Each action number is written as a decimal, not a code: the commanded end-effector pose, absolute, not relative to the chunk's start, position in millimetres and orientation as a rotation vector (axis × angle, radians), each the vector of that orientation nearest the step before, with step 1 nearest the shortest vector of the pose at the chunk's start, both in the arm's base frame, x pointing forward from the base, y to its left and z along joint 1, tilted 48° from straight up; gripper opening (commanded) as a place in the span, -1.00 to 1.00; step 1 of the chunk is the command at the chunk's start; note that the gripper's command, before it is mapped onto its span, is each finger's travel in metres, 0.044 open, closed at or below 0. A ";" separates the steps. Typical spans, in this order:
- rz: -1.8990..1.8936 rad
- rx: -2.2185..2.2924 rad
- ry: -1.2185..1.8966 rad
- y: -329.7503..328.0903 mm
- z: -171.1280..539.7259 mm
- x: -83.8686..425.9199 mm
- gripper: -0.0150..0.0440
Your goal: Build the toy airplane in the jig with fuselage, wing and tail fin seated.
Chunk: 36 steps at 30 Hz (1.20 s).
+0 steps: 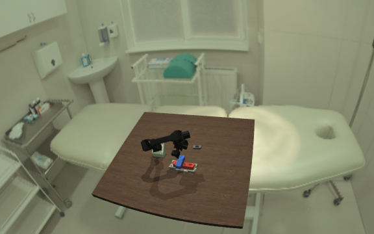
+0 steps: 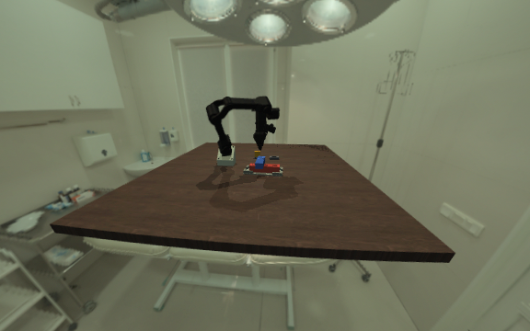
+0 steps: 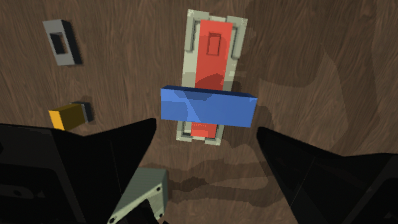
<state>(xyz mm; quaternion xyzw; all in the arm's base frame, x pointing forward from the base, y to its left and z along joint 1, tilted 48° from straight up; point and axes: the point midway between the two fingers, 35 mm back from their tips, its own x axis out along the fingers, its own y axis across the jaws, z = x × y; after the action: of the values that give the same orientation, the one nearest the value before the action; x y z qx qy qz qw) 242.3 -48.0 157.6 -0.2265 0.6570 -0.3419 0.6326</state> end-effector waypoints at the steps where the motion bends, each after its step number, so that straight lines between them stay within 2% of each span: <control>1: -0.759 -0.509 1.509 -18.0 129.7 254.3 1.00; 6: -0.740 -0.497 1.515 52.8 61.9 259.0 1.00; 13: -0.770 -0.509 1.510 127.1 -27.8 221.1 1.00; 19: -0.772 -0.510 1.510 126.9 -31.8 219.5 1.00; 24: -0.773 -0.510 1.508 88.7 -67.5 214.5 1.00; 36: -0.774 -0.511 1.508 74.2 -80.9 212.6 1.00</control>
<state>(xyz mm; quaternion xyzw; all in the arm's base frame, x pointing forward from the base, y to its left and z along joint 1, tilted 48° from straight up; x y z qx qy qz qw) 213.3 77.3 -78.0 -0.2182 0.6594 -0.3389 0.6346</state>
